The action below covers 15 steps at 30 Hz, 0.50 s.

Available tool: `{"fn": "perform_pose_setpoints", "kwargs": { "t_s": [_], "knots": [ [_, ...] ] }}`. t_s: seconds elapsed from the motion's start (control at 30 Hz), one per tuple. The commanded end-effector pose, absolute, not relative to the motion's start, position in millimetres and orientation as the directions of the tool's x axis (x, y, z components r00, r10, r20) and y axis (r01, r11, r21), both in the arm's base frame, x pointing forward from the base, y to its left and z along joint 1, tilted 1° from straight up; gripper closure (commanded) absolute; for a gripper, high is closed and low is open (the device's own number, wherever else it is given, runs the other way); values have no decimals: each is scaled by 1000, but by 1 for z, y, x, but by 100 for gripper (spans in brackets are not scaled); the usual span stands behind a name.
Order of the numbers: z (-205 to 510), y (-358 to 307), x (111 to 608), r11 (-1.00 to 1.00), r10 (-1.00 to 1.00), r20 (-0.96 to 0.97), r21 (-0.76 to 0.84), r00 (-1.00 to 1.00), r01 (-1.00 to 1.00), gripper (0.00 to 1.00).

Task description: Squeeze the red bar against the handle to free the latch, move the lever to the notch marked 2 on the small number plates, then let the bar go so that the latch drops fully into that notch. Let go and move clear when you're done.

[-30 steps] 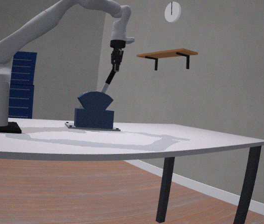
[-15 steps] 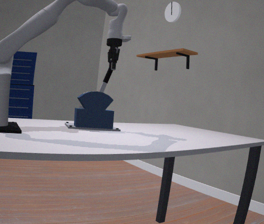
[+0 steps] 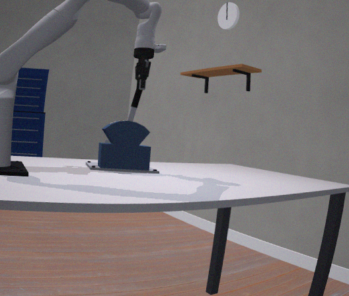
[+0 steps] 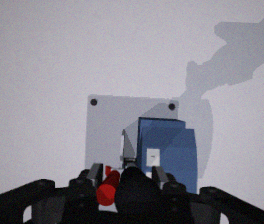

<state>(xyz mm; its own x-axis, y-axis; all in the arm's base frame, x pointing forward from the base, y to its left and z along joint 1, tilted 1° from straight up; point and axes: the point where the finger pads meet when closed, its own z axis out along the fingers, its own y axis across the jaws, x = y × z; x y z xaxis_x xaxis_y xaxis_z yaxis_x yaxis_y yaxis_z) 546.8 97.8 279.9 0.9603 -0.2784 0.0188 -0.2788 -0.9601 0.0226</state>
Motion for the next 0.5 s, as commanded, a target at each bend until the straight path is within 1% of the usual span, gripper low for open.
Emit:
{"fn": "perform_pose_setpoints", "kwargs": {
  "t_s": [0.0, 0.47],
  "knots": [
    [280, 104, 533, -961, -275, -3, 19, 962, -274, 100],
    [280, 106, 526, -961, -275, -3, 19, 962, -275, 100]
  ]
}}
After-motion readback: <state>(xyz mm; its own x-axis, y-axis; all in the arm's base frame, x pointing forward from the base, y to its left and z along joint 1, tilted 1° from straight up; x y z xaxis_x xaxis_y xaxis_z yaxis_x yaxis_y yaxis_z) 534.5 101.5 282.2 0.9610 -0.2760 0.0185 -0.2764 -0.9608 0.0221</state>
